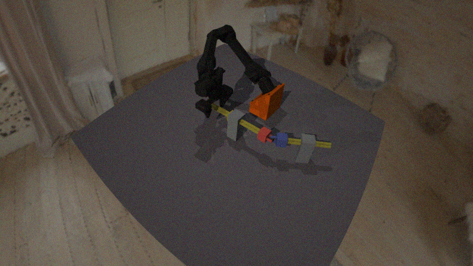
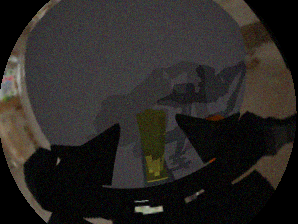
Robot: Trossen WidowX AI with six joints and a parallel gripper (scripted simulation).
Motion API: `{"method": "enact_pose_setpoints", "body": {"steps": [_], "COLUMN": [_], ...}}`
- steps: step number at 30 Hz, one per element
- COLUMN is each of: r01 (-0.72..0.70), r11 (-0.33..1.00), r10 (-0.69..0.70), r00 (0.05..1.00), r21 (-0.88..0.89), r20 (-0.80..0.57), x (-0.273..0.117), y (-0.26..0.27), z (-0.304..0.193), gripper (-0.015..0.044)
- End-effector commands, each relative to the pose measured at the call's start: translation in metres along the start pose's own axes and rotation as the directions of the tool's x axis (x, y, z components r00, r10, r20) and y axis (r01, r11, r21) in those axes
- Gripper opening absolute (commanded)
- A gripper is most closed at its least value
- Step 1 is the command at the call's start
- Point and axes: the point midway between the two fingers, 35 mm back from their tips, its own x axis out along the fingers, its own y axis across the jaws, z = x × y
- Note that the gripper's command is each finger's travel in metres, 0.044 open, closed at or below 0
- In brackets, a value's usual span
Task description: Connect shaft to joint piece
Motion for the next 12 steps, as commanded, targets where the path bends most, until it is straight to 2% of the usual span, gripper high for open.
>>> {"method": "enact_pose_setpoints", "body": {"steps": [1, 4, 7, 12], "r01": [-0.001, -0.001, -0.002, -0.001], "r11": [1.0, 1.0, 1.0, 1.0], "r10": [0.001, 0.001, 0.002, 0.001], "r00": [1.0, 1.0, 1.0, 1.0], "r21": [0.001, 0.0, -0.002, -0.003], "r20": [0.0, -0.001, -0.006, -0.006], "x": [0.0, -0.002, -0.027, -0.037], "y": [0.0, 0.0, 0.0, 0.0], "z": [0.0, 0.0, 0.0, 0.0], "gripper": [0.044, 0.044, 0.044, 0.044]}}
